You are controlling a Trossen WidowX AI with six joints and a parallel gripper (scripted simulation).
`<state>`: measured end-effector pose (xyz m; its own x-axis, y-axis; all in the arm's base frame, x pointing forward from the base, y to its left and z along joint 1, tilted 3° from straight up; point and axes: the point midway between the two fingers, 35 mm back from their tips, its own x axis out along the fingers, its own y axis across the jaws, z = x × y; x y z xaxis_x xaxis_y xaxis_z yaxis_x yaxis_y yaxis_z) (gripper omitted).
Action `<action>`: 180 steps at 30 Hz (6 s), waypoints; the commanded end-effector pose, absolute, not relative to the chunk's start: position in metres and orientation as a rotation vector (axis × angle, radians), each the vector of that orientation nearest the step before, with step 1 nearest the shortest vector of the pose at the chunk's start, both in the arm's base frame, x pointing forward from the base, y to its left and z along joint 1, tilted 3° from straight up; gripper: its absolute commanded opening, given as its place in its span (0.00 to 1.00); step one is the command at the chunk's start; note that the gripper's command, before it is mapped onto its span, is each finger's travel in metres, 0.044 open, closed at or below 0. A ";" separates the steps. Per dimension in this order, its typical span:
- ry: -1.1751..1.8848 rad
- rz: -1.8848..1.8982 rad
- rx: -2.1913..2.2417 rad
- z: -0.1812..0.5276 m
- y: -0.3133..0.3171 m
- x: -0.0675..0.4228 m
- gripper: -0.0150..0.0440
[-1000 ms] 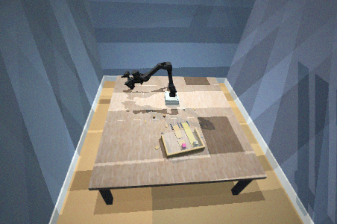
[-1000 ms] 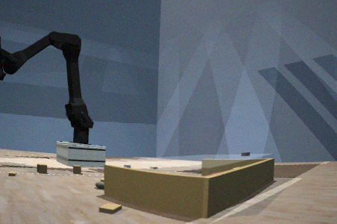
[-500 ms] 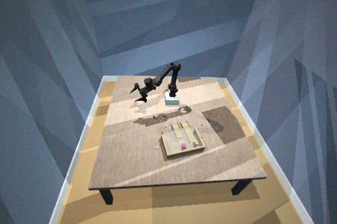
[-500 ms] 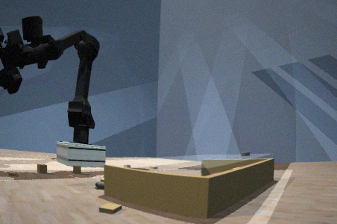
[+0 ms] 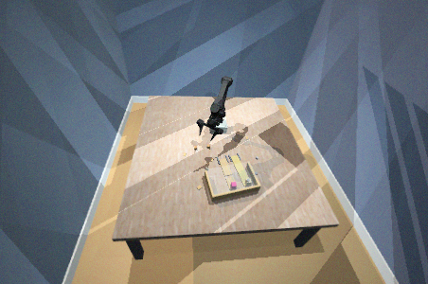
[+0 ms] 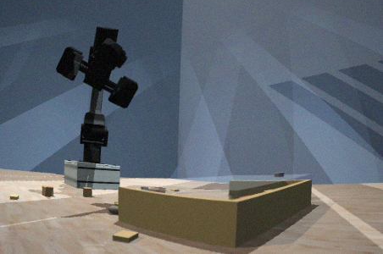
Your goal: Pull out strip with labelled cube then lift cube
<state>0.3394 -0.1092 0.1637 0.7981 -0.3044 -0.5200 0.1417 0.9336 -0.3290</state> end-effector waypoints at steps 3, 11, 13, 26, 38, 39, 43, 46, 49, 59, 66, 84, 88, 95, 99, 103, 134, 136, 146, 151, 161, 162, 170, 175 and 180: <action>0.602 0.024 -0.077 0.151 -0.006 0.321 0.93; 0.620 0.126 0.000 0.146 0.031 0.306 0.93; 0.620 0.126 0.000 0.146 0.031 0.306 0.93; 0.776 0.165 -0.027 0.133 0.045 0.321 0.71; 1.312 0.261 -0.136 0.073 0.099 0.352 0.25; 1.356 0.265 -0.148 0.068 0.104 0.353 0.25; 1.523 0.276 -0.198 0.045 0.121 0.353 0.25; 1.550 0.277 -0.207 0.041 0.124 0.352 0.25; 1.550 0.277 -0.207 0.041 0.124 0.352 0.25; 1.550 0.277 -0.207 0.028 0.125 0.353 0.25; 1.550 0.277 -0.207 0.016 0.125 0.353 0.25; 1.551 0.277 -0.207 -0.014 0.126 0.350 0.25; 1.551 0.277 -0.207 -0.020 0.126 0.349 0.25; 1.551 0.277 -0.207 -0.029 0.125 0.347 0.25; 1.551 0.277 -0.207 -0.029 0.125 0.347 0.25; 1.551 0.277 -0.207 -0.029 0.125 0.347 0.25; 1.551 0.277 -0.207 -0.031 0.126 0.347 0.25; 1.551 0.277 -0.207 -0.031 0.126 0.347 0.25; 1.551 0.277 -0.207 -0.032 0.126 0.347 0.25; 1.551 0.277 -0.207 -0.032 0.126 0.347 0.25; 1.551 0.277 -0.207 -0.033 0.126 0.347 0.25; 1.551 0.277 -0.207 -0.033 0.126 0.347 0.25; 1.552 0.277 -0.207 -0.034 0.123 0.335 0.25; 1.553 0.277 -0.207 -0.034 0.121 0.327 0.25; 1.553 0.277 -0.207 -0.035 0.119 0.320 0.25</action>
<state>0.3308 0.1221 -0.0301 0.0156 0.0526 -0.9985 -0.3091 0.9499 0.0452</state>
